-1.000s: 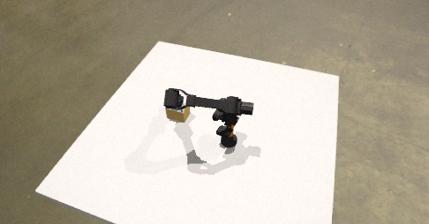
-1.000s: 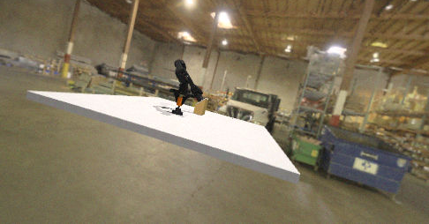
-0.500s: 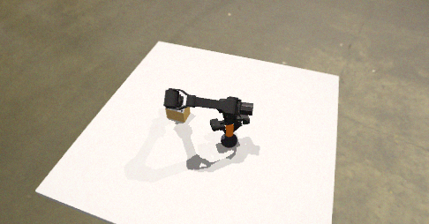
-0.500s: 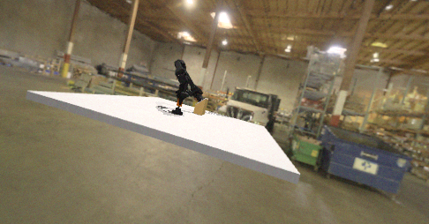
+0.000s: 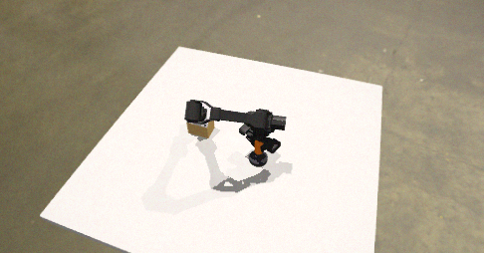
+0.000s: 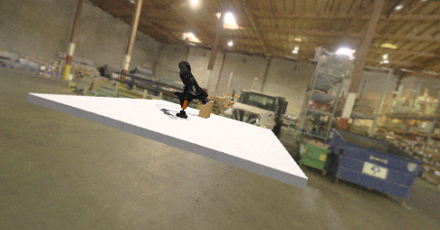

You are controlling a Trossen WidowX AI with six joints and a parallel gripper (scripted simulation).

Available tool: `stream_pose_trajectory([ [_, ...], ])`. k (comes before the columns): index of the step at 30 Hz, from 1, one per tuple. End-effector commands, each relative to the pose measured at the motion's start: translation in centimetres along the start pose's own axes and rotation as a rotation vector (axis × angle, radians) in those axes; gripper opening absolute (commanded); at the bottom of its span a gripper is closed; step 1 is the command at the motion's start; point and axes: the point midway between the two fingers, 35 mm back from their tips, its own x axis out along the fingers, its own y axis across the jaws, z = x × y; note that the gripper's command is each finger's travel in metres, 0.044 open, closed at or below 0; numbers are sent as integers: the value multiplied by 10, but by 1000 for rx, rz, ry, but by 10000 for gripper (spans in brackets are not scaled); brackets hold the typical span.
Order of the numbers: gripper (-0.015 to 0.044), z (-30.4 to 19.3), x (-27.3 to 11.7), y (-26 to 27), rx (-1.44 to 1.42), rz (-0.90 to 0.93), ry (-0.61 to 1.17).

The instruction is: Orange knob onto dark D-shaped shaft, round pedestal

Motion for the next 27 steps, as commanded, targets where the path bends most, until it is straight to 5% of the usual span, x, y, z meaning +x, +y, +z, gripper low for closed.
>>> stream_pose_trajectory([
  [1,0,-1,-1,1,271,0,2],
  [15,0,0,1,4,1231,-1,2],
  [27,0,0,0,0,1278,-2,2],
])
